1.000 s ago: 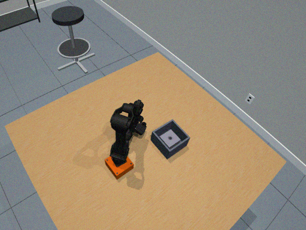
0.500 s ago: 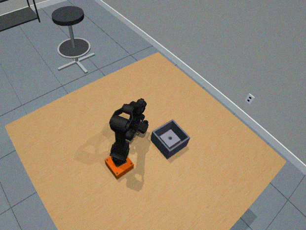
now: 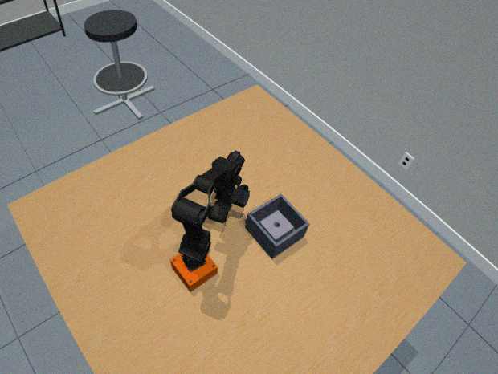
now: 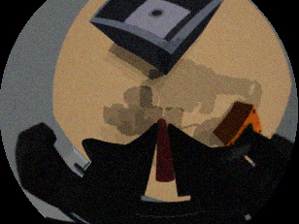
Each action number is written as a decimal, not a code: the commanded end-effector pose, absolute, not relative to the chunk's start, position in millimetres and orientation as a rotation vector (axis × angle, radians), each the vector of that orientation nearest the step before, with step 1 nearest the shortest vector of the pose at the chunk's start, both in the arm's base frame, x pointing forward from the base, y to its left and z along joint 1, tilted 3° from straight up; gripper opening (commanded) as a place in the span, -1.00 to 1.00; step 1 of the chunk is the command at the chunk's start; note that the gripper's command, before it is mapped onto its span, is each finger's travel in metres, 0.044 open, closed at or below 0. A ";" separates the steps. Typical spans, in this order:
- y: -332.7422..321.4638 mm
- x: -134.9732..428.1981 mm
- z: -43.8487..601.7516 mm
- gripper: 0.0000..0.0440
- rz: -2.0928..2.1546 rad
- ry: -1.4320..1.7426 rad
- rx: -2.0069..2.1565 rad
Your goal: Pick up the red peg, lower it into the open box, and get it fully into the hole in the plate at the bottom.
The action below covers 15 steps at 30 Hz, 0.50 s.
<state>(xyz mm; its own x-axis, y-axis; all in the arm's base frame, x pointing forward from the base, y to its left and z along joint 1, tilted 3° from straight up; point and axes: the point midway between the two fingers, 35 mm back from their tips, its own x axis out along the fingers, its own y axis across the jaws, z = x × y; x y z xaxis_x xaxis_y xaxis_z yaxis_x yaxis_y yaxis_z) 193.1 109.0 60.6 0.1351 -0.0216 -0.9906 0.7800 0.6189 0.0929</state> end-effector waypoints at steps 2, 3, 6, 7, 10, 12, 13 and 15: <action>101.7 206.1 83.6 -1.00 -0.627 1.271 0.707; 100.2 208.7 87.6 -1.00 -0.624 1.264 0.705; 95.3 216.7 99.2 -1.00 -0.616 1.242 0.699; 93.5 219.5 102.8 -1.00 -0.614 1.234 0.697; 86.5 228.4 112.1 -1.00 -0.614 1.213 0.695; 80.8 234.3 116.0 -1.00 -0.618 1.201 0.696; 77.8 237.2 117.4 -1.00 -0.621 1.196 0.698; 71.5 242.7 119.7 -1.00 -0.630 1.187 0.702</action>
<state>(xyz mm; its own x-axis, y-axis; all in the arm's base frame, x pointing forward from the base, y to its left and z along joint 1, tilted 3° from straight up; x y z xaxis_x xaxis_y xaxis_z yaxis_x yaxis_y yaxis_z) 234.3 81.7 114.4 0.2483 -0.0554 -0.9671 0.7535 0.6385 0.1569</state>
